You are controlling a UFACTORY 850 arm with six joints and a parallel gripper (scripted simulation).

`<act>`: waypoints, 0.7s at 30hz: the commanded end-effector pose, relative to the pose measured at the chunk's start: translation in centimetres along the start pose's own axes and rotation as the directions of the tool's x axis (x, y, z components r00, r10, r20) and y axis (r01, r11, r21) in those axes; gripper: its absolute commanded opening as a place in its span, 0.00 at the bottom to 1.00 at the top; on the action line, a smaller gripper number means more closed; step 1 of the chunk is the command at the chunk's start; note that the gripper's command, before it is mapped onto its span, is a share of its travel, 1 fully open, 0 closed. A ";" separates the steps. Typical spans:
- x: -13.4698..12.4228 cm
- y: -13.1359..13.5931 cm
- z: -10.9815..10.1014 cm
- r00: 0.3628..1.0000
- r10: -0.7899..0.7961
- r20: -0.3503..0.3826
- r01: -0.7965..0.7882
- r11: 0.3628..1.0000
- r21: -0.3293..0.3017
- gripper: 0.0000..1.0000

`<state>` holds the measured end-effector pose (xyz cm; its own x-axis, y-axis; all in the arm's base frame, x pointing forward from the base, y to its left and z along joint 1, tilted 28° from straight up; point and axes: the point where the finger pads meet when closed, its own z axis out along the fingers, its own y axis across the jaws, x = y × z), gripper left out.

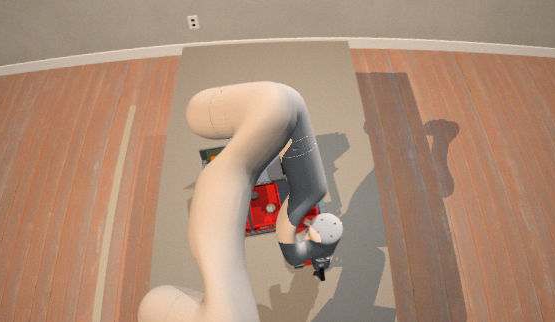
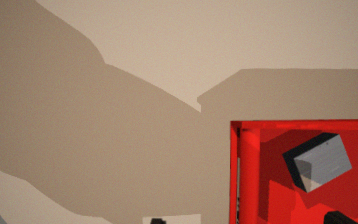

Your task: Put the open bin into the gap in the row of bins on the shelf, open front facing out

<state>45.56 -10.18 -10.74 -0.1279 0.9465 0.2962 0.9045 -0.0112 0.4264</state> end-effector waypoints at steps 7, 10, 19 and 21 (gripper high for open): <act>0.0 0.0 0.0 1.000 0.000 0.000 0.000 1.000 -0.001 0.00; 0.0 0.0 0.0 1.000 0.000 0.000 0.000 1.000 -0.001 0.00; 0.0 0.0 0.0 1.000 0.000 0.000 0.000 1.000 -0.001 0.00; 0.0 0.0 0.0 1.000 0.000 0.000 0.000 1.000 -0.001 0.00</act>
